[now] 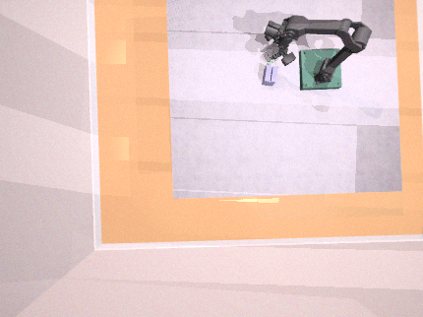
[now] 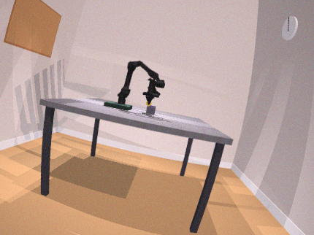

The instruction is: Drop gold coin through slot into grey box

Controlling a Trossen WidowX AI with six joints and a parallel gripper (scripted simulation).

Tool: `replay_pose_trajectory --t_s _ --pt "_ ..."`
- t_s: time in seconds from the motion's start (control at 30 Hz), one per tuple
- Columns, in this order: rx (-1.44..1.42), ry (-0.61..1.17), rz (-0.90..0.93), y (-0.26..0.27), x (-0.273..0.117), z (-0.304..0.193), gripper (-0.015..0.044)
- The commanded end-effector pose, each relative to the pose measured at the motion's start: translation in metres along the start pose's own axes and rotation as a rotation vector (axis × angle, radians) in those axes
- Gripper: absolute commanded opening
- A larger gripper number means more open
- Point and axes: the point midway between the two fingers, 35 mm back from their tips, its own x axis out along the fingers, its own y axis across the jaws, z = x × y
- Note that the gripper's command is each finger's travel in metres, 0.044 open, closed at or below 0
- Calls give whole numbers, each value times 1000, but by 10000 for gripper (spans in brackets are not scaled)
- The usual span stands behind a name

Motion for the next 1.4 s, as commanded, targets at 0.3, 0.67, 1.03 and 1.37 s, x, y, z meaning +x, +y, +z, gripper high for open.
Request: replay_pose_trajectory --t_s 0.3,0.67,1.03,1.37 --pt "-10 10 -1 3 -25 -4 0" --pt "-378 10 1 6 -25 -5 0" --pt "-753 10 4 10 -25 -6 0" --pt "-837 9 4 13 -25 -3 0"
